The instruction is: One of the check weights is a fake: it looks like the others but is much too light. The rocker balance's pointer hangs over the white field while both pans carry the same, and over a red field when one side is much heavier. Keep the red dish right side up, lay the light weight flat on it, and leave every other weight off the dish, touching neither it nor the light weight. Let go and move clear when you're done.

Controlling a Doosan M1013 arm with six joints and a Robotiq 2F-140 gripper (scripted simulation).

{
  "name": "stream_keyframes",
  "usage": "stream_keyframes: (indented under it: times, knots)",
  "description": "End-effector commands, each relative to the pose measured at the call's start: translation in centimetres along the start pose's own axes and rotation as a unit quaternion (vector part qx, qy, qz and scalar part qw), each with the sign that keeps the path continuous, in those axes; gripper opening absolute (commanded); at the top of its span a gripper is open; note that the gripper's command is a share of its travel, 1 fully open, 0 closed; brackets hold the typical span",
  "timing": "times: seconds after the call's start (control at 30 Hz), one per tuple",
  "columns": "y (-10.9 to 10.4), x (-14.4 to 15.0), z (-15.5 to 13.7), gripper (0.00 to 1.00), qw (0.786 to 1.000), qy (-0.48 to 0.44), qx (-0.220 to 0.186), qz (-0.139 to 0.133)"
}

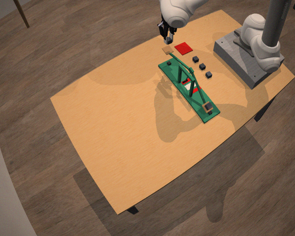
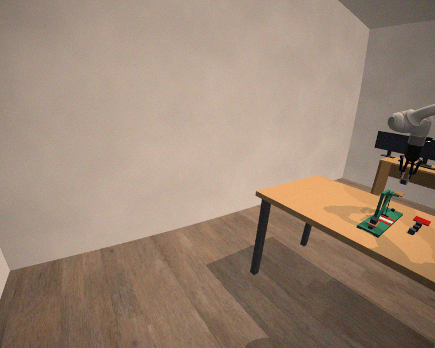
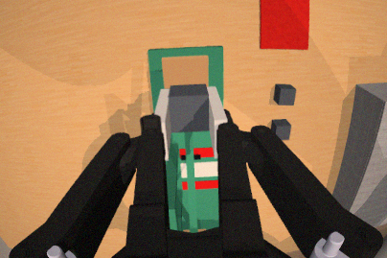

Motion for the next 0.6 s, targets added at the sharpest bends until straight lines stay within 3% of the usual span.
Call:
stream_keyframes:
  times: [0.0,0.4,0.57]
  knots:
    - [1.0,-0.1,-0.1,0.24,1.000,0.000,0.000,-0.001]
    - [4.9,-0.1,-0.1,0.24,1.000,0.000,0.000,-0.001]
    - [5.5,-0.1,-0.1,0.24,1.000,0.000,0.000,-0.001]
Point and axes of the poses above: the point where the finger pads meet when closed, its own y axis out along the fingers, its own x axis across the jaws, z = x × y, the point moved 5 cm from there along -y, back along the fingers, and after that the axes turned 4 degrees about -y, right-handed, at the moved point
